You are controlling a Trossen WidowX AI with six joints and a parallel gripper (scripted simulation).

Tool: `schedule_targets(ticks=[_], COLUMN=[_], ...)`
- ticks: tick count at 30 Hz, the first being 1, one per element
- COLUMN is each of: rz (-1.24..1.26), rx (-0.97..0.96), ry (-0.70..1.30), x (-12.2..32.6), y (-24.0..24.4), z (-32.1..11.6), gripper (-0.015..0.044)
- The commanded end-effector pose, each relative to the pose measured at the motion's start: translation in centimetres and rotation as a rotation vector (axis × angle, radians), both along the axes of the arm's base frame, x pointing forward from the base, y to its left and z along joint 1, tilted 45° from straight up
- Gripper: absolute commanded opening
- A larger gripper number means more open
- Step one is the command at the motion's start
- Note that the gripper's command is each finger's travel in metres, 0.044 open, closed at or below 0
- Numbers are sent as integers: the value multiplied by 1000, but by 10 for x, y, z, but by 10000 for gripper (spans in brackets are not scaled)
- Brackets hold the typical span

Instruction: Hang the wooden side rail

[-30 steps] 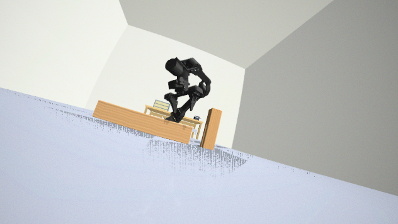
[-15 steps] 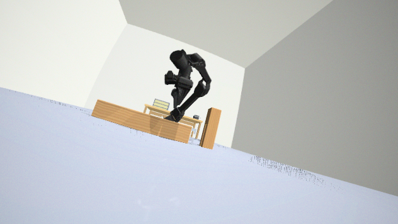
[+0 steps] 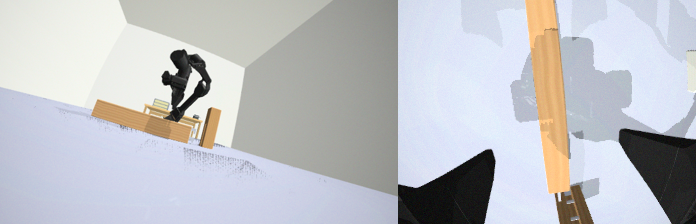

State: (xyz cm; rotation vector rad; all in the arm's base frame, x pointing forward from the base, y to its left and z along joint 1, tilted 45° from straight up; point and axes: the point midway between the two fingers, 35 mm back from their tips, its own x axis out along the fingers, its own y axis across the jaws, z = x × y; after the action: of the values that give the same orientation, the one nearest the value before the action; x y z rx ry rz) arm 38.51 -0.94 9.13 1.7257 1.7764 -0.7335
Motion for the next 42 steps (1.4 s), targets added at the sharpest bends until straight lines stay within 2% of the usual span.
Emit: schedule_targets(ticks=[1,42], rz=[5,5], rx=[3,5], ry=[13,12], x=[-3,-3], y=[18,61], z=[-15,-59], gripper=[440,440])
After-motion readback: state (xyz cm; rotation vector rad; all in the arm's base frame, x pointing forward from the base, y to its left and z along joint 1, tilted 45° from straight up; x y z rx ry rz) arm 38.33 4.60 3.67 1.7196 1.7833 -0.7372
